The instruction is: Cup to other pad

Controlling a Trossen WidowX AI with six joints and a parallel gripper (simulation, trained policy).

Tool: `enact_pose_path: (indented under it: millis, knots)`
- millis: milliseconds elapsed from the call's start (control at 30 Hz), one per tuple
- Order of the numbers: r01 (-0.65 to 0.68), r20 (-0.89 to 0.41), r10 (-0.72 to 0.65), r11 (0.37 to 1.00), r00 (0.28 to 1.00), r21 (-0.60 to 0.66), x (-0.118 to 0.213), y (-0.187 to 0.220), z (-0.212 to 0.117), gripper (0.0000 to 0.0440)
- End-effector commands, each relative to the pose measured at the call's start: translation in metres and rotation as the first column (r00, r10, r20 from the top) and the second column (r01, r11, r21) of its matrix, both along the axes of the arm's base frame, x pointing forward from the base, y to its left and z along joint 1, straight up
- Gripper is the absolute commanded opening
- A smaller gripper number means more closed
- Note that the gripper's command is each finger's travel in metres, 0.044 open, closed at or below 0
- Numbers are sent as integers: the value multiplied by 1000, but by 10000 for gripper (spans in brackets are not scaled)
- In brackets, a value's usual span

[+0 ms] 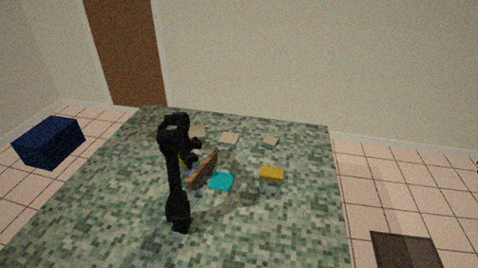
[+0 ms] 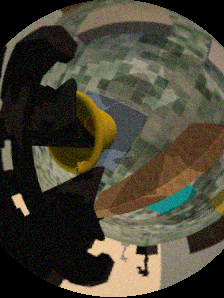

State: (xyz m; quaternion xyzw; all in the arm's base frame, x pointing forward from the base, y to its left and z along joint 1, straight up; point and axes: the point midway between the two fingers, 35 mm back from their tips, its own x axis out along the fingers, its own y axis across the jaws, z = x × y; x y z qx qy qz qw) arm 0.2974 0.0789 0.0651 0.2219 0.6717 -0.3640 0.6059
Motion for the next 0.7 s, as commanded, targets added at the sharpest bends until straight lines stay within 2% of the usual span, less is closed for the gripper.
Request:
enact_pose_path:
  millis: [0, 67, 133, 667]
  knots:
    - [-26, -17, 25, 1000, 1000, -9, -4, -4, -10, 60]
    - [-36, -17, 36, 999, 999, -10, -5, -5, -11, 16]
    - [-42, -12, 41, 999, 999, -11, -6, -6, -9, 0]
    - [4, 21, -4, 1000, 1000, 2, -10, -13, 18, 0]
